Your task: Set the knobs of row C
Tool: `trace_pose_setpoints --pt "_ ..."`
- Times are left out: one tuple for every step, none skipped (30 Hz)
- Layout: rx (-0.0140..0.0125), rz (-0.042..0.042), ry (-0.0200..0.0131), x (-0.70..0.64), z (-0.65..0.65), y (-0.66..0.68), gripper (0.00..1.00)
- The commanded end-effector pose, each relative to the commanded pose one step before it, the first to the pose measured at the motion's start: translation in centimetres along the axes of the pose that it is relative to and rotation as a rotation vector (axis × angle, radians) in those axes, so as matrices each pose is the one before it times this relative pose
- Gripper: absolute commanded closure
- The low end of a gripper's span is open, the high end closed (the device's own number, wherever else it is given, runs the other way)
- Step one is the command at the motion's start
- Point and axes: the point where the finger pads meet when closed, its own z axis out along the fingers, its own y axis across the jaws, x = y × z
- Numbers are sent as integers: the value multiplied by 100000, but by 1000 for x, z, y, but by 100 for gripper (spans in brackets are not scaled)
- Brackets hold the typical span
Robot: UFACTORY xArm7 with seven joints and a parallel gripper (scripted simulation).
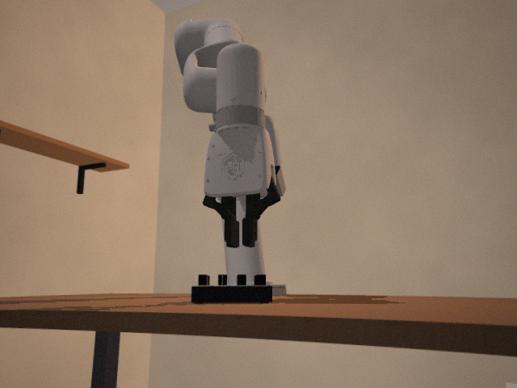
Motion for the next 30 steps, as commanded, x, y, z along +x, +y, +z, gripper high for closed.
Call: trace_pose_setpoints --pt "770 15456 -1014 -140 -294 78 81" --pt "-18 2236 -6 -1 -21 2 81" --pt "-16 2025 -5 -1 -19 2 81" --pt "-20 2334 -5 -1 -22 2 81" --pt "-22 2541 -5 -1 -24 2 81" --pt "-23 2603 -5 -1 -25 2 81" --pt "-24 2601 -4 -1 -25 3 81" --pt "-25 2585 -4 -1 -25 3 81" --pt "-26 2574 -3 -1 -25 3 81" --pt "-26 2574 -3 -1 -25 3 81" --pt "-27 2572 -2 -1 -26 3 81" --pt "-28 2575 -1 -1 -26 3 81" --pt "-28 2575 0 -1 -26 3 81" --pt "-29 2575 0 -1 -26 3 81" --pt "-30 2575 1 0 -26 4 81" --pt "0 0 0 0 0 0 81" --pt "0 0 0 0 0 0 81" --pt "-60 5012 5 -1 -52 7 81" --pt "-56 4573 8 0 -48 7 81" --pt "-26 2070 4 0 -22 3 81" --pt "-28 2160 5 0 -23 4 81" --pt "-31 2435 7 0 -26 4 81" --pt "-34 2577 8 1 -27 4 81" --pt "-35 2610 10 1 -28 5 81" --pt "-35 2598 11 1 -28 5 81" --pt "-31 2276 10 1 -25 4 81" --pt "-25 1873 9 1 -20 3 81" --pt "-20 1494 8 1 -16 3 81" --pt "-16 1145 6 1 -13 2 81" --pt "-11 831 5 0 -9 2 81"
